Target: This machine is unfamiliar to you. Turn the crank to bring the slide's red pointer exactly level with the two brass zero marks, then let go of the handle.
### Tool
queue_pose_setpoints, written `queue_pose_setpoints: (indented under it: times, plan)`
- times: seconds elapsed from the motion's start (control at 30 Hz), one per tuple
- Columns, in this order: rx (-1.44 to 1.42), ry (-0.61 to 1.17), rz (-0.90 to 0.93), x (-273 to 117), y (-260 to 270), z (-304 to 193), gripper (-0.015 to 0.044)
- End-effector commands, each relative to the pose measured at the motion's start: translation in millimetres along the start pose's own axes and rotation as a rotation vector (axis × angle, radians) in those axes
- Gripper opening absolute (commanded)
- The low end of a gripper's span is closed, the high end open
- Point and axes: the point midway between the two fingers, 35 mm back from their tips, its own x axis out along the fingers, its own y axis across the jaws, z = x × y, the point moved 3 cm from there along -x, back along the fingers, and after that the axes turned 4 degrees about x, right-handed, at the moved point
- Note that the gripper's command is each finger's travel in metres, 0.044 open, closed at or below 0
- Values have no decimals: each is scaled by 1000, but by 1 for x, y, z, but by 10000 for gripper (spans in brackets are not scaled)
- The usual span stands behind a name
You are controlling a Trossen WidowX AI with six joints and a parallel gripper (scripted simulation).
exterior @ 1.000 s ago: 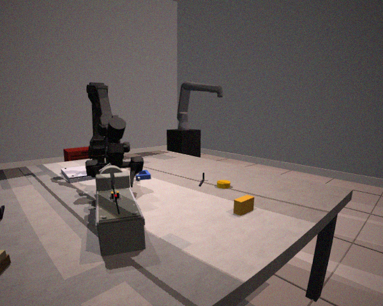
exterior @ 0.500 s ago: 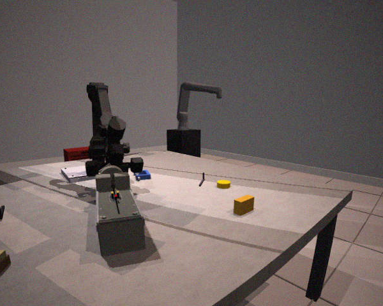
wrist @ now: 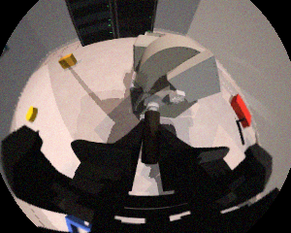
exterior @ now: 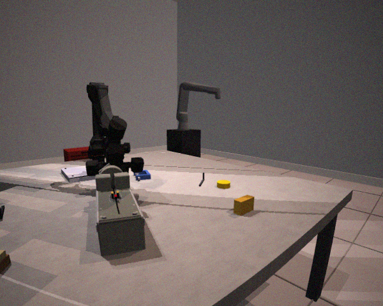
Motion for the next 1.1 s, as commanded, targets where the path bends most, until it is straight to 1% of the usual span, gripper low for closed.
queue_pose_setpoints:
  times: [0.0,0.53,1.07]
  plan:
    - [4,-2,3,-2,5,2,0]
    - [4,-2,3,-15,15,14,0]
    - [4,-2,3,-31,10,30,0]
